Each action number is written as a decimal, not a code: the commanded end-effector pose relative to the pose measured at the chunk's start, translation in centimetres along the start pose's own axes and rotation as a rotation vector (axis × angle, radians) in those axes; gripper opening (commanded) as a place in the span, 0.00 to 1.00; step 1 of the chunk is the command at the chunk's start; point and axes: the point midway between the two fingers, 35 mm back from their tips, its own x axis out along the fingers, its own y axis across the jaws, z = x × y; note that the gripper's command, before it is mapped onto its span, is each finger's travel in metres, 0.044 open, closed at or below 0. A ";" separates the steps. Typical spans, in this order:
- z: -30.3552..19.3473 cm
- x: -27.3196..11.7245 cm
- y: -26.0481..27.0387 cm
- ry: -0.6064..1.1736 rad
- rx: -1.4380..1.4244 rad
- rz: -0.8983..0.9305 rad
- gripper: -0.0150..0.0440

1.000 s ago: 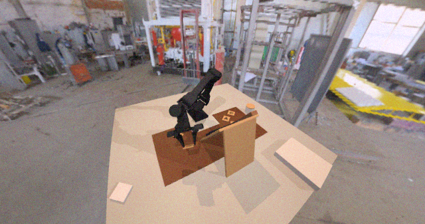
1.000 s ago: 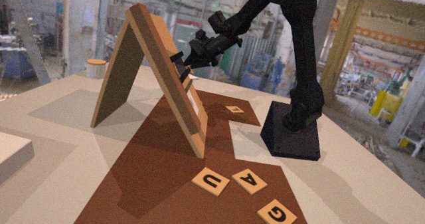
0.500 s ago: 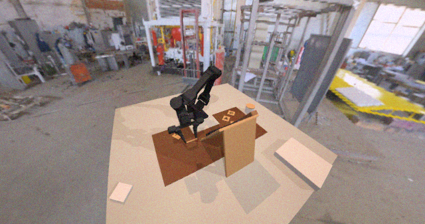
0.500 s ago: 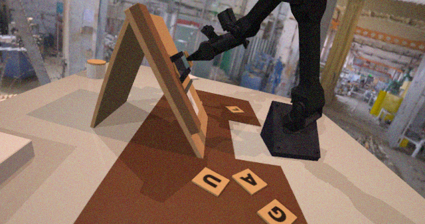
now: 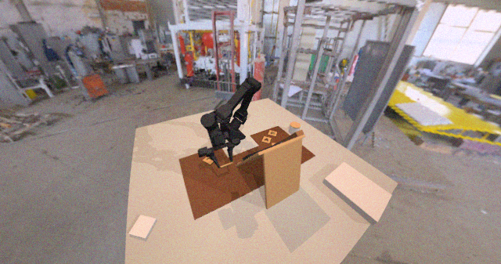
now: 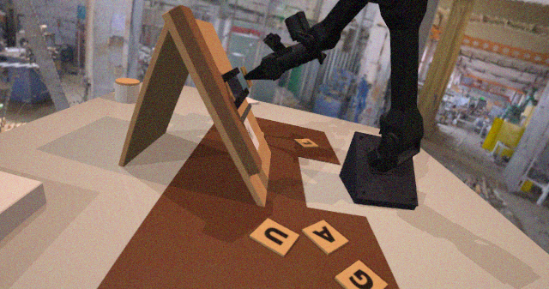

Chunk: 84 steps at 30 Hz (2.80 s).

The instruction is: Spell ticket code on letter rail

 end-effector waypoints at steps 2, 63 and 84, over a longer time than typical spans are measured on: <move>0.0 0.1 0.3 -0.001 -0.003 0.004 0.25; 0.0 0.0 3.4 -0.001 -0.001 0.005 0.25; 0.0 0.0 4.4 -0.001 0.000 0.006 0.25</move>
